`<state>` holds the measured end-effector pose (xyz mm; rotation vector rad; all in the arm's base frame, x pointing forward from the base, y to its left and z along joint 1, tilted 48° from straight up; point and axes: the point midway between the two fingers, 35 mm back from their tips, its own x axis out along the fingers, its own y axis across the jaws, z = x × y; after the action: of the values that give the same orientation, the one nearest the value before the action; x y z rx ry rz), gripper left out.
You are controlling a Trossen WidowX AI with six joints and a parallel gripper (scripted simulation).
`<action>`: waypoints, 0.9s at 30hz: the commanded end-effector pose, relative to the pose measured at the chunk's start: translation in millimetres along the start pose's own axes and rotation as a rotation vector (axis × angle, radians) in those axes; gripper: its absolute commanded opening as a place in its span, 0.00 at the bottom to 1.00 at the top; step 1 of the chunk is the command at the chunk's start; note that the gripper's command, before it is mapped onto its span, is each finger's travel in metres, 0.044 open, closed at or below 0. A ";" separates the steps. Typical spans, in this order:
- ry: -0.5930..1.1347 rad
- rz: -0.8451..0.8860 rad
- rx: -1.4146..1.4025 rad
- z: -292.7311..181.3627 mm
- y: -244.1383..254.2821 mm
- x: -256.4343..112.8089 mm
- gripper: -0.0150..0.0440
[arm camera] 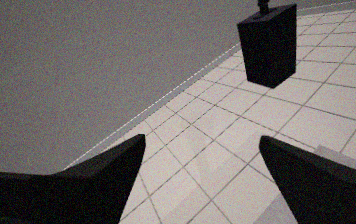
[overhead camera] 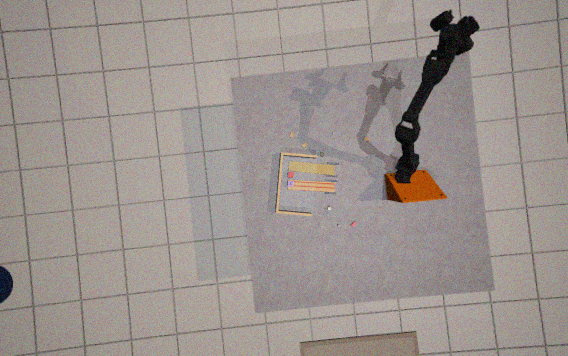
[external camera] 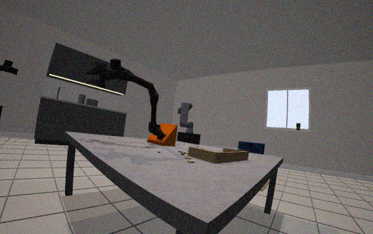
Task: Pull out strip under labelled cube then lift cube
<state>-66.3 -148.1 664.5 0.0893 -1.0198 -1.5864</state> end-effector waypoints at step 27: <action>0.779 0.249 -0.072 -320.2 30.1 -10.0 0.93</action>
<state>91.8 -310.5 515.2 0.4674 -0.4663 -1.2505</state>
